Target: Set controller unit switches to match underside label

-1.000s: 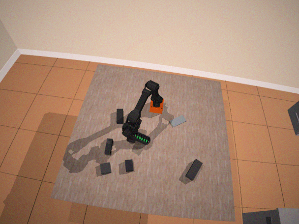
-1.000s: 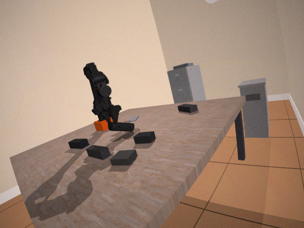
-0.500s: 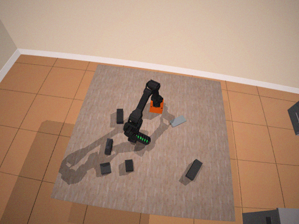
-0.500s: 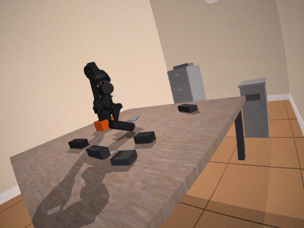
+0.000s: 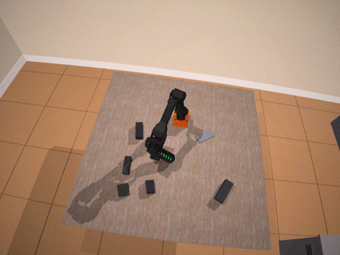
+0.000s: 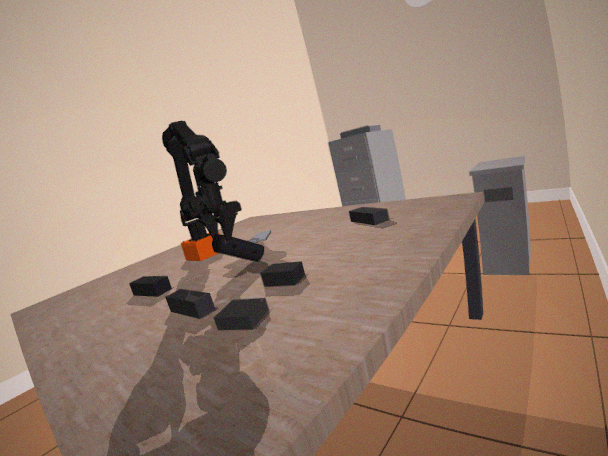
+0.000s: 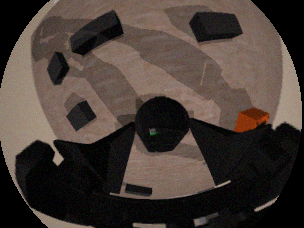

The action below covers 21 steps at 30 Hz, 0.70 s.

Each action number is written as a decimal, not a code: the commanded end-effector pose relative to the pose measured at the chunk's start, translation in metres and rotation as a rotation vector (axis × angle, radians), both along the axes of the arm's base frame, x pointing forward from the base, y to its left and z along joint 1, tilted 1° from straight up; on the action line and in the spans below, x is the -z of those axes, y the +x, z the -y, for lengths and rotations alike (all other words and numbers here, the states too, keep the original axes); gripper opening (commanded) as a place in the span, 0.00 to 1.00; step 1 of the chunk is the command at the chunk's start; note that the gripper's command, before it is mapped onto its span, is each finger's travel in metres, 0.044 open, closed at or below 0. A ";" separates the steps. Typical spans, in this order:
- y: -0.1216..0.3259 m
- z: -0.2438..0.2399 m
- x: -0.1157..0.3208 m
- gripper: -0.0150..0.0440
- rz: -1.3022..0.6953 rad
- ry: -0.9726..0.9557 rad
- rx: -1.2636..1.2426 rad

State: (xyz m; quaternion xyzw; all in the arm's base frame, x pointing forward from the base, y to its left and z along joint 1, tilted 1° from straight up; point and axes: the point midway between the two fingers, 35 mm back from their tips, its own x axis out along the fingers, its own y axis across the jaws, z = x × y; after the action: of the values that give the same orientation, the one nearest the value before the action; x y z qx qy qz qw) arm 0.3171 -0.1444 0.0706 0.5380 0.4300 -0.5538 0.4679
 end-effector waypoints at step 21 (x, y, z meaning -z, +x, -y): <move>0.004 -0.020 -0.013 0.82 -0.004 -0.045 -0.001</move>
State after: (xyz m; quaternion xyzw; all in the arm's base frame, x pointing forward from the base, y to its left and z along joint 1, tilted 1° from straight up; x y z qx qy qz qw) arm 0.3193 -0.1296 0.0803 0.5260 0.4191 -0.5656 0.4773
